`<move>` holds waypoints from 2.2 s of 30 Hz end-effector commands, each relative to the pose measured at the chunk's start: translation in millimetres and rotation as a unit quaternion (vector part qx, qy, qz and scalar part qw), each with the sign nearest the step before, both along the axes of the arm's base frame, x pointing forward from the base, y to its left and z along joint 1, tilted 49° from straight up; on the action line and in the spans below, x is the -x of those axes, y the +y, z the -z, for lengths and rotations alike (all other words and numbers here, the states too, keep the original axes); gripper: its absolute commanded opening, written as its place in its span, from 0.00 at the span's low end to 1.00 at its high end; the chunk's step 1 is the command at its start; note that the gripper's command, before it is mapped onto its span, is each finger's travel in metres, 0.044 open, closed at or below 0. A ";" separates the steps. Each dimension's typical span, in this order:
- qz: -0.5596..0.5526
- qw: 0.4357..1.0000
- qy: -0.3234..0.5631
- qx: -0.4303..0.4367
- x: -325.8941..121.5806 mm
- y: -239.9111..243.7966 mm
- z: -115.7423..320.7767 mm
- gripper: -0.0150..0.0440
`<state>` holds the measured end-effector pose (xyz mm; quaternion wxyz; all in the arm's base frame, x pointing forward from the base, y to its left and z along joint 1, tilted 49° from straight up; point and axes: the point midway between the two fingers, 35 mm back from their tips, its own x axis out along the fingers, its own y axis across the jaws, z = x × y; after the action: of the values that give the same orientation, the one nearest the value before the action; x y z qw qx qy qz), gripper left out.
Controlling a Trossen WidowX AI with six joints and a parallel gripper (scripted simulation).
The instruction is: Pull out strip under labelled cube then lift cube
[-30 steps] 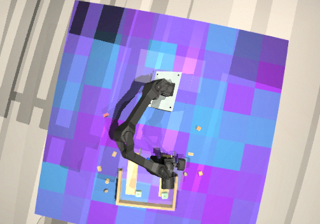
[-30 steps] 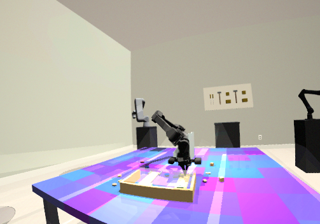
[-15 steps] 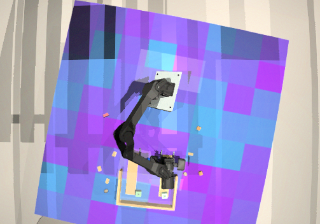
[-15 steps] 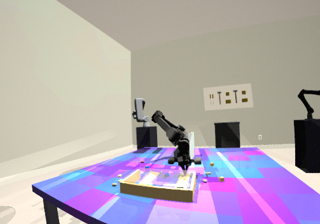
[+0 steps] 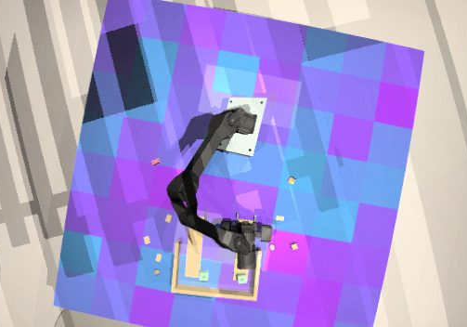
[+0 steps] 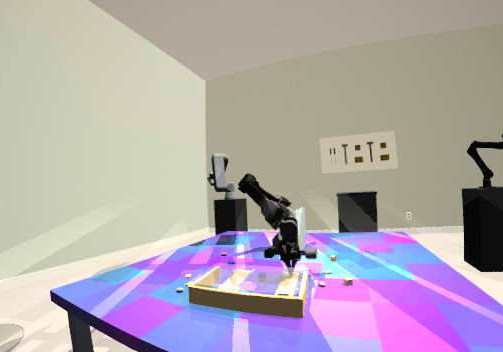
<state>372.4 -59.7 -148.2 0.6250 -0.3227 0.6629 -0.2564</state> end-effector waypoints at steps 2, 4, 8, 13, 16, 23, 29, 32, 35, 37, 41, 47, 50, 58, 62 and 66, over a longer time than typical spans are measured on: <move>0.000 1.000 0.001 0.001 -0.1 -2.2 0.8 0.25; 0.000 1.000 0.001 0.001 -0.2 -2.3 0.9 0.25; 0.000 1.000 0.001 0.001 1.8 -2.4 0.9 0.25; 0.000 1.000 0.001 0.001 9.6 -2.6 0.8 0.25; 0.000 1.000 0.001 0.001 14.2 -2.8 0.6 0.25; 0.000 1.000 0.002 0.001 25.1 -3.6 0.1 0.25; 0.000 1.000 0.002 0.001 34.6 -4.3 -0.3 0.25; 0.000 1.000 0.002 0.001 39.2 -4.7 -0.6 0.25; 0.000 1.000 0.002 0.001 43.7 -5.1 -0.8 0.25; 0.000 1.000 0.002 0.001 46.7 -5.4 -1.0 0.25; 0.000 1.000 0.002 0.001 52.6 -5.9 -1.3 0.25; 0.000 1.000 0.003 0.001 61.9 -6.5 -2.0 0.25; 0.000 1.000 0.003 0.001 66.6 -6.8 -2.3 0.25; 0.000 1.000 0.003 0.001 78.9 -7.8 -3.2 0.25; 0.000 1.000 0.003 0.001 84.8 -8.2 -3.6 0.25; 0.000 1.000 0.003 0.001 90.6 -8.5 -4.1 0.25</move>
<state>293.7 -64.9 -142.2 0.6307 -0.3243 0.6570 -0.2557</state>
